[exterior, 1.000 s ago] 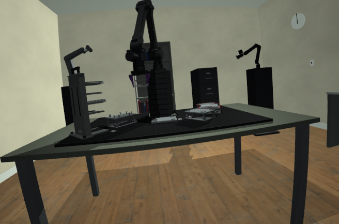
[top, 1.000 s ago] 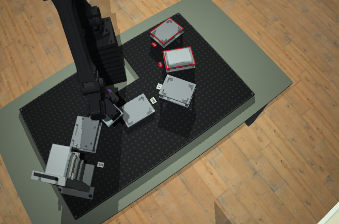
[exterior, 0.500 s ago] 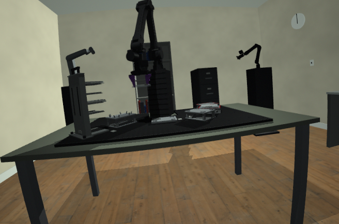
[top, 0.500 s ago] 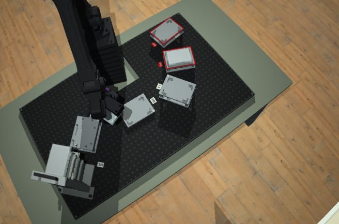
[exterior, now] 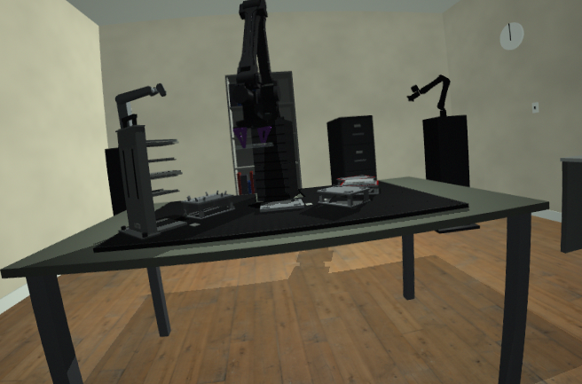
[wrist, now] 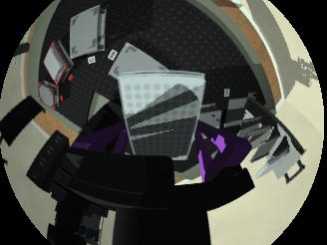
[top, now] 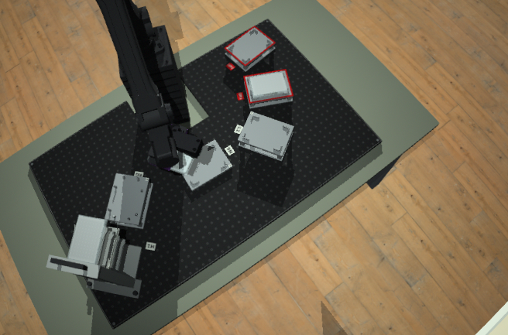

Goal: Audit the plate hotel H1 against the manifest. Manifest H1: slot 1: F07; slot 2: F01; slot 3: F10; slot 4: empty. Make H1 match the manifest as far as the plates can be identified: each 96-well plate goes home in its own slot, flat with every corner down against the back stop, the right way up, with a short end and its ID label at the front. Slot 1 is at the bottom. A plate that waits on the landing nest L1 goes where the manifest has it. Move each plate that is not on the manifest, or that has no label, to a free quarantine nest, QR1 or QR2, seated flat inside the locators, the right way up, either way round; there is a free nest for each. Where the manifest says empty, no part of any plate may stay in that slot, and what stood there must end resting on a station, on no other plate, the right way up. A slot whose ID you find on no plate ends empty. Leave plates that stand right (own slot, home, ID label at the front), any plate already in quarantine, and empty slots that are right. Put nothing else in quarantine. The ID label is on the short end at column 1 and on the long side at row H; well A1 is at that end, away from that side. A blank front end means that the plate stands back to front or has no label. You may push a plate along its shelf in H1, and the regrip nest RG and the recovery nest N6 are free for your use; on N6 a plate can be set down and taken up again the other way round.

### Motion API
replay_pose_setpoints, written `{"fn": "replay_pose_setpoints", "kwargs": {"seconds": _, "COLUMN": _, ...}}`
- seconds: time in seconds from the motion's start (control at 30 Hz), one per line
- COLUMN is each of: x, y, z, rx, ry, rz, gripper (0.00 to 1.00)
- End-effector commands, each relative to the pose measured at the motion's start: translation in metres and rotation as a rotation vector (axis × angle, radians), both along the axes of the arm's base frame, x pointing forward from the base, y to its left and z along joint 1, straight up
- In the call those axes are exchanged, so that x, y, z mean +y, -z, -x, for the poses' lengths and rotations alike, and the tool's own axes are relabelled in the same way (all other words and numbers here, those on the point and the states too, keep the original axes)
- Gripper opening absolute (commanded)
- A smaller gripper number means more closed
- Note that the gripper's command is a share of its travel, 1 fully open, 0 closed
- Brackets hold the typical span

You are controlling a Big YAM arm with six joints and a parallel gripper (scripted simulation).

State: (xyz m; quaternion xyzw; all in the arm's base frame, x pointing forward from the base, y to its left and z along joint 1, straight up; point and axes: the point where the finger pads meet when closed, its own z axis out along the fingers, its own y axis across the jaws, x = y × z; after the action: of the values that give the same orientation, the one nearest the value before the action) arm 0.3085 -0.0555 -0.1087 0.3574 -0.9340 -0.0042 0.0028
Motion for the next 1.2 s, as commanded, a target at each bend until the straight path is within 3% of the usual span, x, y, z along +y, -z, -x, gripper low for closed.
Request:
{"fn": "replay_pose_setpoints", "kwargs": {"seconds": 0.0, "x": 0.012, "y": -0.01, "z": -0.011, "rx": -0.049, "ry": -0.091, "rz": 0.006, "gripper": 0.86}}
{"fn": "replay_pose_setpoints", "kwargs": {"seconds": 0.17, "x": 0.021, "y": -0.014, "z": -0.021, "rx": -0.069, "ry": -0.174, "rz": 0.01, "gripper": 0.86}}
{"fn": "replay_pose_setpoints", "kwargs": {"seconds": 0.6, "x": 0.016, "y": -0.014, "z": -0.019, "rx": -0.062, "ry": -0.342, "rz": 0.012, "gripper": 0.86}}
{"fn": "replay_pose_setpoints", "kwargs": {"seconds": 0.63, "x": 0.026, "y": -0.01, "z": -0.008, "rx": -0.049, "ry": -0.381, "rz": 0.008, "gripper": 0.86}}
{"fn": "replay_pose_setpoints", "kwargs": {"seconds": 0.87, "x": 0.042, "y": -0.01, "z": -0.001, "rx": -0.049, "ry": -0.497, "rz": 0.008, "gripper": 0.86}}
{"fn": "replay_pose_setpoints", "kwargs": {"seconds": 0.9, "x": 0.044, "y": -0.012, "z": -0.009, "rx": -0.063, "ry": -0.521, "rz": 0.012, "gripper": 0.86}}
{"fn": "replay_pose_setpoints", "kwargs": {"seconds": 0.93, "x": 0.048, "y": -0.01, "z": 0.001, "rx": -0.049, "ry": -0.544, "rz": 0.008, "gripper": 0.86}}
{"fn": "replay_pose_setpoints", "kwargs": {"seconds": 1.17, "x": 0.07, "y": -0.009, "z": 0.011, "rx": -0.049, "ry": -0.707, "rz": 0.007, "gripper": 0.86}}
